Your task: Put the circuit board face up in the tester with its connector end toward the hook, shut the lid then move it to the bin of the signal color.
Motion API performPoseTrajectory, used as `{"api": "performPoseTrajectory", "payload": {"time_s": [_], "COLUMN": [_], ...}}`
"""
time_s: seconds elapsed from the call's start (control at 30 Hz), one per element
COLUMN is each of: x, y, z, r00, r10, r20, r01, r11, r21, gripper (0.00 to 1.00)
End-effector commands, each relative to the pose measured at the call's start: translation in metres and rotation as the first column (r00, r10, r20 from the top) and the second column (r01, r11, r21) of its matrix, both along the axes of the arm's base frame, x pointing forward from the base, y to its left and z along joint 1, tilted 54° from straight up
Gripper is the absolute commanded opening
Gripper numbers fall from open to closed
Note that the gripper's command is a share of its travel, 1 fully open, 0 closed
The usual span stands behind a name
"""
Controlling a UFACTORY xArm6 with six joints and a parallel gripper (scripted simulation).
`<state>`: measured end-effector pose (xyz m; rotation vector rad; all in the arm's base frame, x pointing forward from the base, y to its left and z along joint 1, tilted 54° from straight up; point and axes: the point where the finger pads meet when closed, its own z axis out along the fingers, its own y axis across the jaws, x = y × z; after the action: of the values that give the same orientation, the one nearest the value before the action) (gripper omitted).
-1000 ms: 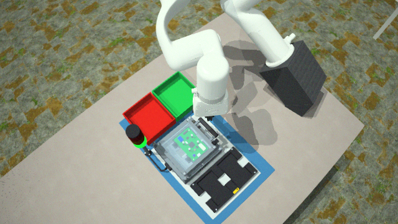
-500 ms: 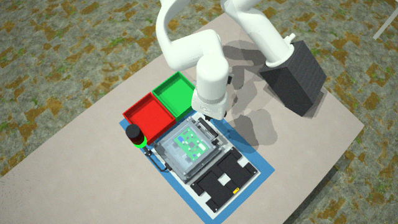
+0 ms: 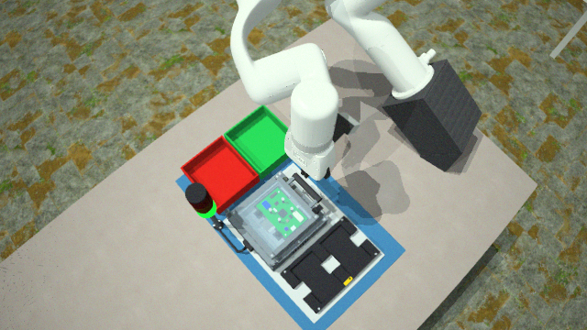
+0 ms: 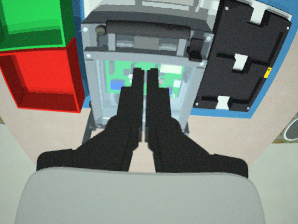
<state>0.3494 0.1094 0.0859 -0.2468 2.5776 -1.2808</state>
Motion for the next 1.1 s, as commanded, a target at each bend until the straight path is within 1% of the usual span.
{"api": "performPoseTrajectory", "payload": {"time_s": [0.0, 0.2, 1.07], "x": [0.0005, 0.0005, 0.0005], "y": [0.0012, 0.0012, 0.0012], "z": [0.0005, 0.0005, 0.0005], "r00": [1.000, 0.999, 0.999], "r10": [-0.011, -0.023, -0.024], "r20": [0.019, 0.035, 0.035], "r01": [0.011, 0.023, 0.023], "r11": [1.000, 1.000, 1.000], "r21": [0.008, 0.015, 0.015], "gripper": [0.00, 0.00, 0.00]}}
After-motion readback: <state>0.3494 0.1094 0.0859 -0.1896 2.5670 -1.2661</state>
